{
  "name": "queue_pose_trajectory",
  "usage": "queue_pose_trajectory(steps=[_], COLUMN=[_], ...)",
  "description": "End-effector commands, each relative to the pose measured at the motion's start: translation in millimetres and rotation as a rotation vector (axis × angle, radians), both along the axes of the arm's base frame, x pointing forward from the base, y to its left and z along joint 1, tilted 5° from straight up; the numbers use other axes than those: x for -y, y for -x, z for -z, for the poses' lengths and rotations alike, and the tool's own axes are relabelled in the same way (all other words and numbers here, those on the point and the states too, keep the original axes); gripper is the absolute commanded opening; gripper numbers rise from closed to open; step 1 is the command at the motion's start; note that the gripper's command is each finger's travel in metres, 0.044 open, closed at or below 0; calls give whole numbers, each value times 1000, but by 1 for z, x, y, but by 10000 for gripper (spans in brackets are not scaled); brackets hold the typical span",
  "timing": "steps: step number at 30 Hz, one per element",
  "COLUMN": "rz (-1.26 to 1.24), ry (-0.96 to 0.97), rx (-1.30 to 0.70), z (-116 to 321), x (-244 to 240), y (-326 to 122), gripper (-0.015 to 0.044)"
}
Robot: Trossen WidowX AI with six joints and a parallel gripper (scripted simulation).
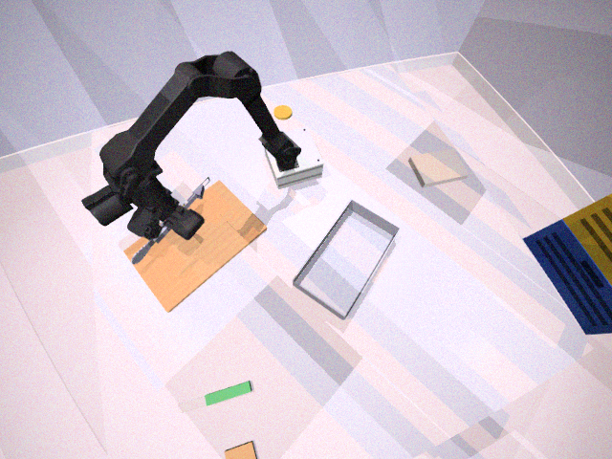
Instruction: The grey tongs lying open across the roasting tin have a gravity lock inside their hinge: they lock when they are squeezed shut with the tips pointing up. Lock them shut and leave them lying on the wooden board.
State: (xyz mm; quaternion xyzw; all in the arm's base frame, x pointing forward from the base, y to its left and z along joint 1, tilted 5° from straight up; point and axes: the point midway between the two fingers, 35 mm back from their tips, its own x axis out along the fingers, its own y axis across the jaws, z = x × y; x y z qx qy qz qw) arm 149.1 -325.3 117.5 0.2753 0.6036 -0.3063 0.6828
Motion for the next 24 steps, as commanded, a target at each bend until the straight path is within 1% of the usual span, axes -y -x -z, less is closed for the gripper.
queue_pose_trajectory(steps=[1,24], rz=[-4,-4], ry=[-3,-3], rx=[-8,-7], z=[8,46], x=[0,4], y=[0,-3], gripper=[-150,-150])
